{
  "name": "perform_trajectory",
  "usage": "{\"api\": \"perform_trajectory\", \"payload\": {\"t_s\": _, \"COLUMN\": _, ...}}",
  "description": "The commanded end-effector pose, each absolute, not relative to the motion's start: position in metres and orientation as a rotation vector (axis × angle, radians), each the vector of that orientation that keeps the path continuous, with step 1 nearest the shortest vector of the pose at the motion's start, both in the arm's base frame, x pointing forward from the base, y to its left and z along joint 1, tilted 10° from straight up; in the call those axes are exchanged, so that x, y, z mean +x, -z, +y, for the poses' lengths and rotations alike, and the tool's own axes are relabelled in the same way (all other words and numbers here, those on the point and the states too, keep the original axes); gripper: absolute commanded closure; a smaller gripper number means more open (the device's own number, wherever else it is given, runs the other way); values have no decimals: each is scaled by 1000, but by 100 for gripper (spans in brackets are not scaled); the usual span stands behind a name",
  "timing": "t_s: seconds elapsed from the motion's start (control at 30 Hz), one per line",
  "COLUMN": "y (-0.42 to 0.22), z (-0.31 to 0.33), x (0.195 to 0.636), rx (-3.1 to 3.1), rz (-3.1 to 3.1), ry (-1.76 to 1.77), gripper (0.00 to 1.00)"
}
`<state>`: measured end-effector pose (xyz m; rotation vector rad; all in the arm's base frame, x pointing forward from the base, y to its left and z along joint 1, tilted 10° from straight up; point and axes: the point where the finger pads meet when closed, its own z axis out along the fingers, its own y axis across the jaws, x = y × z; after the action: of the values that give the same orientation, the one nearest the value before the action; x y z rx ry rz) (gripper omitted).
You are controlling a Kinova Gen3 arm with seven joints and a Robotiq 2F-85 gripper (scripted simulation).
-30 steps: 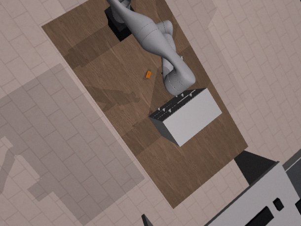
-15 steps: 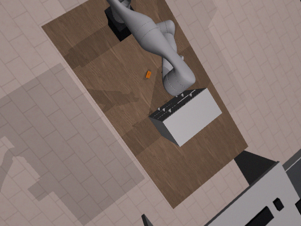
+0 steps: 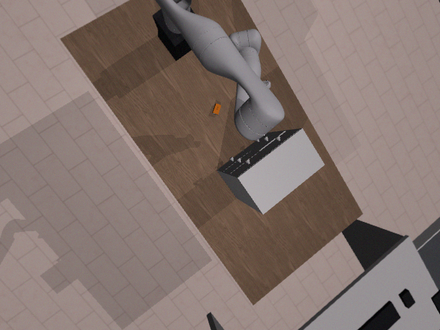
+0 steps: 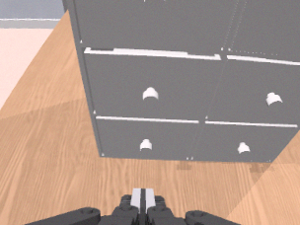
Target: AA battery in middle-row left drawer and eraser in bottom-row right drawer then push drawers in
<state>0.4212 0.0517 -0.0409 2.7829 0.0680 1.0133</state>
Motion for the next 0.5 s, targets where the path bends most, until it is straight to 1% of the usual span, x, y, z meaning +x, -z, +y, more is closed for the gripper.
{"api": "perform_trajectory", "payload": {"t_s": 0.0, "y": 33, "z": 50, "x": 427, "rx": 2775, "rz": 57, "ry": -1033, "gripper": 100}}
{"api": "perform_trajectory", "payload": {"t_s": 0.47, "y": 19, "z": 53, "x": 416, "rx": 2832, "rz": 41, "ry": -862, "gripper": 100}}
